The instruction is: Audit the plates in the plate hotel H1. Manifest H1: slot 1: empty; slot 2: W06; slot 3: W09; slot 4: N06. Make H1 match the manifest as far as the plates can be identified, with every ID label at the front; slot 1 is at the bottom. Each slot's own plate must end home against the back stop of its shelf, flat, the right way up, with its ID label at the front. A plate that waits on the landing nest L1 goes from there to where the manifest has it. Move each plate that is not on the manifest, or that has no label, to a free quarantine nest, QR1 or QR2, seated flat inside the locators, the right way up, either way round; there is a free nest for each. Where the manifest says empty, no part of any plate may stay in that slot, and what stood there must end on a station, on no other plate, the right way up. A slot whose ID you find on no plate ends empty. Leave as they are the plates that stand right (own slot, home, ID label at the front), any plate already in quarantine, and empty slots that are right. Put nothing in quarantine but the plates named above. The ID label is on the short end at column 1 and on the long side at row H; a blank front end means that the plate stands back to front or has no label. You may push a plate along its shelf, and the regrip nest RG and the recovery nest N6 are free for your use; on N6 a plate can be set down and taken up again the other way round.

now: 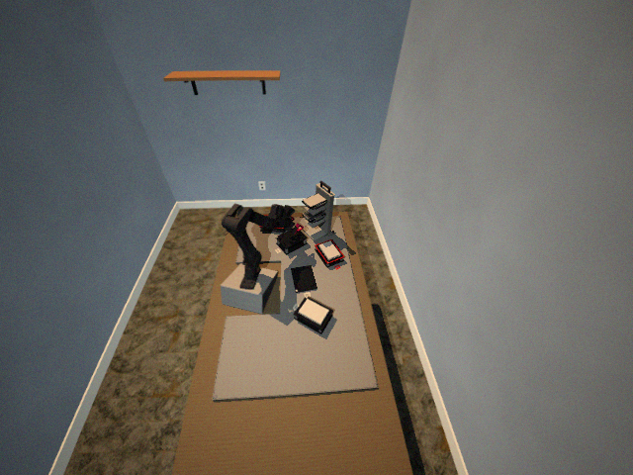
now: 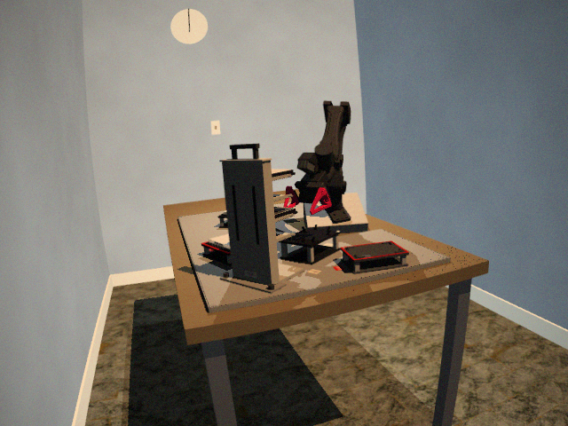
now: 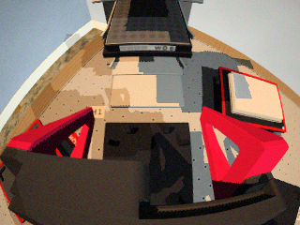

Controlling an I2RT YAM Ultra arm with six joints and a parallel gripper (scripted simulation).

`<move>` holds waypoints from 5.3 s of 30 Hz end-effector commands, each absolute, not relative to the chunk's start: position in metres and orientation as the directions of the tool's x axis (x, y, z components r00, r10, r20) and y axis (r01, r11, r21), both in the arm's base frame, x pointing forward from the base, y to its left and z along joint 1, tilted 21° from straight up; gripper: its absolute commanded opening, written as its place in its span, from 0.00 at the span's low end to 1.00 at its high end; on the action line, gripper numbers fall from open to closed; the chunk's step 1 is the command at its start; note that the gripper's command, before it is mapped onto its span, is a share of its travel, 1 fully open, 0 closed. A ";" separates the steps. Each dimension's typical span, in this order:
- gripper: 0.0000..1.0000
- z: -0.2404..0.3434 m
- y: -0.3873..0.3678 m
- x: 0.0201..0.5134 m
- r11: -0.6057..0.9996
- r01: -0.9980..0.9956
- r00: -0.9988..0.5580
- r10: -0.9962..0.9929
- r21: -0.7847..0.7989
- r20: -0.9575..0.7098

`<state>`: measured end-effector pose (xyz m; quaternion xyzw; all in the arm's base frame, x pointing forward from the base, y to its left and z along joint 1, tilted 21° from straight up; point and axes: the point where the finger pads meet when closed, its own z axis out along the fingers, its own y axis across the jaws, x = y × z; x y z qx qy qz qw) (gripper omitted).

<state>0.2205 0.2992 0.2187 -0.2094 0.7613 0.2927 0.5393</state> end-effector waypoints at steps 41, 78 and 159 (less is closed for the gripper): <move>1.00 0.228 0.300 0.222 0.738 -0.635 -0.317 0.020 0.228 -0.948; 1.00 0.190 0.286 0.194 0.741 -0.634 -0.330 -0.001 0.221 -0.944; 1.00 0.188 0.305 0.214 0.738 -0.635 -0.317 0.019 0.228 -0.948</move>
